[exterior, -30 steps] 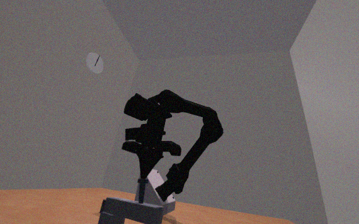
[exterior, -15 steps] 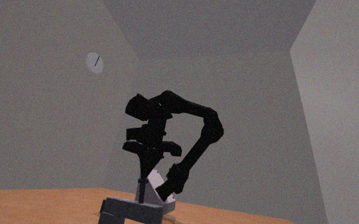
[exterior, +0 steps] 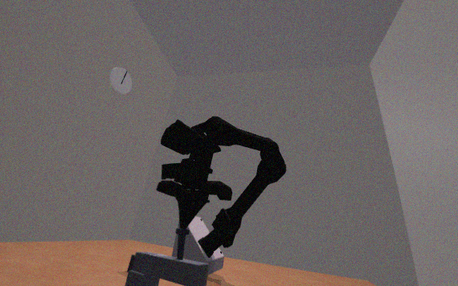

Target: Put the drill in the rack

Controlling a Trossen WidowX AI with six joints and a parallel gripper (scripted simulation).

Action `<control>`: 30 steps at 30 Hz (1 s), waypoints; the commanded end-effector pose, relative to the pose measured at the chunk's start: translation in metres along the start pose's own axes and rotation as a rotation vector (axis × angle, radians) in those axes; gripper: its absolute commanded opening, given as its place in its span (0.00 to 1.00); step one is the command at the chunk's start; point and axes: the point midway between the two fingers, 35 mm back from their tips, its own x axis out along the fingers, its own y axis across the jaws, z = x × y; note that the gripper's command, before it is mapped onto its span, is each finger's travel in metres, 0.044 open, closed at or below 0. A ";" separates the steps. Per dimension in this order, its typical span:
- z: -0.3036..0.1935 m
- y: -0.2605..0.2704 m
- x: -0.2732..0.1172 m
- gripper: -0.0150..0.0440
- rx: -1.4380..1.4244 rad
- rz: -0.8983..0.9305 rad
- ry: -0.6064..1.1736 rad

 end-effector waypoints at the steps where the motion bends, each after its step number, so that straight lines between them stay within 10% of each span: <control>1: -0.007 0.005 0.018 0.25 0.003 0.013 0.054; 30: -0.005 0.007 0.025 0.34 0.010 0.014 0.050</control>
